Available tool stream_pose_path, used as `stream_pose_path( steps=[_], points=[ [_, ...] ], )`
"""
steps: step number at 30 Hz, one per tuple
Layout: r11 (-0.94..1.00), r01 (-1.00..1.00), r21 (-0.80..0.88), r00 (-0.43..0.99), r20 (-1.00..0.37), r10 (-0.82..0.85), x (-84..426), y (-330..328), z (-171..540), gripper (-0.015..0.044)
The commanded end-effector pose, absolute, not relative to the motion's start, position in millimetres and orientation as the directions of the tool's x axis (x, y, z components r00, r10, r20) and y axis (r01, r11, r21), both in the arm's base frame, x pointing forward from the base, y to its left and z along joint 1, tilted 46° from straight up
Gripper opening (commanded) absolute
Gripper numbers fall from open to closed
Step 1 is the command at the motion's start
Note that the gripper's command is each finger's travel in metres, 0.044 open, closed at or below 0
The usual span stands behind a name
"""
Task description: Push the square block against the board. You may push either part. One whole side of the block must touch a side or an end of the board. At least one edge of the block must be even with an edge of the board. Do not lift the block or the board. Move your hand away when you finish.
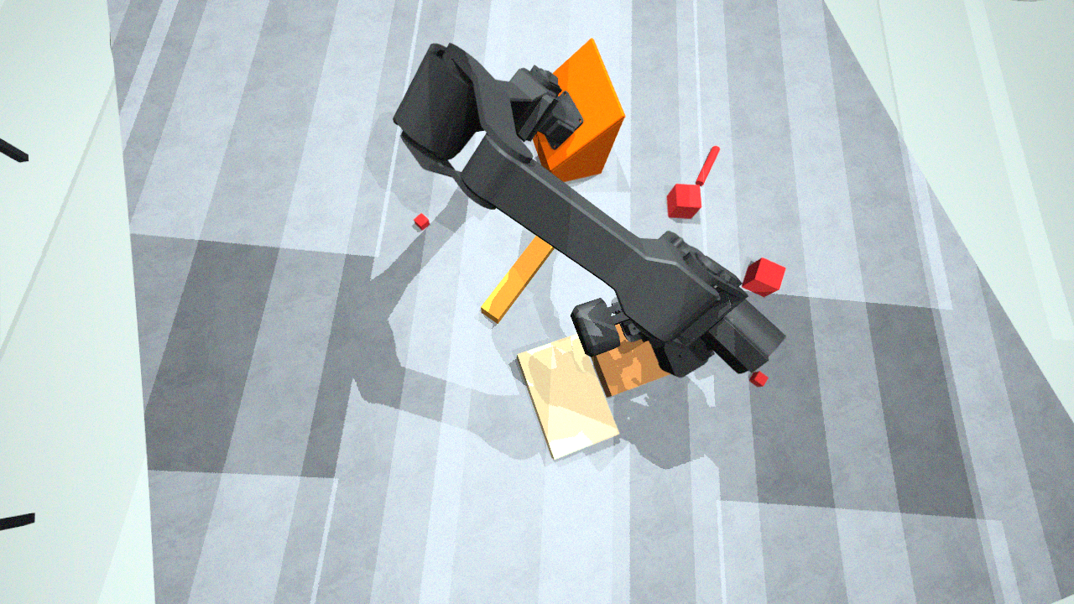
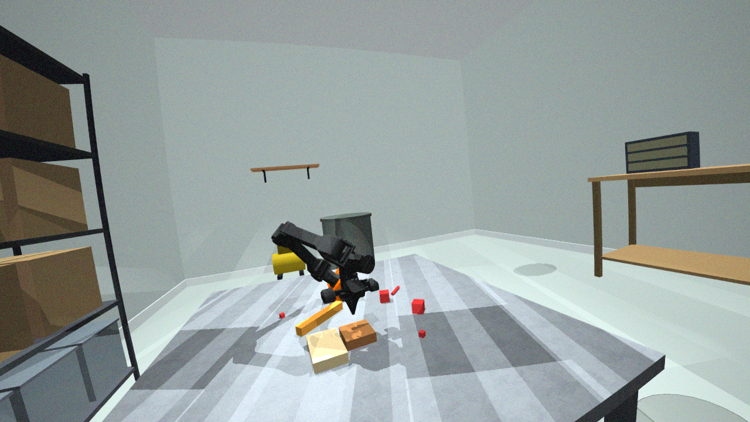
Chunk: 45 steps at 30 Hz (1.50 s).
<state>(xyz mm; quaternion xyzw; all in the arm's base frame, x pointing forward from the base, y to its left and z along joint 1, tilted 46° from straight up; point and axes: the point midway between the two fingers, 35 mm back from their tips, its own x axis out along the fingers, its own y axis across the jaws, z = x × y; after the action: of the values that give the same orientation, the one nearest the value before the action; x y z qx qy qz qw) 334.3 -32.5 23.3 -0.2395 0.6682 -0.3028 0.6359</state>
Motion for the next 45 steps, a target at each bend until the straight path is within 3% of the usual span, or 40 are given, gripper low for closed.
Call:
stream_pose_path(
  steps=[1,11,19,45],
  points=[
    [0.700,0.061,-0.712,-0.076,-0.702,-0.708,369.2,-35.2,24.5,0.0000],
    [0.698,0.069,-0.713,-0.078,-0.701,-0.708,441.0,-51.1,21.5,0.0000],
    [0.697,0.069,-0.714,-0.078,-0.700,-0.710,439.1,-90.4,-16.6,0.0000],
    [0.697,0.068,-0.714,-0.079,-0.700,-0.710,426.7,-88.6,-16.6,0.0000]
  ],
)
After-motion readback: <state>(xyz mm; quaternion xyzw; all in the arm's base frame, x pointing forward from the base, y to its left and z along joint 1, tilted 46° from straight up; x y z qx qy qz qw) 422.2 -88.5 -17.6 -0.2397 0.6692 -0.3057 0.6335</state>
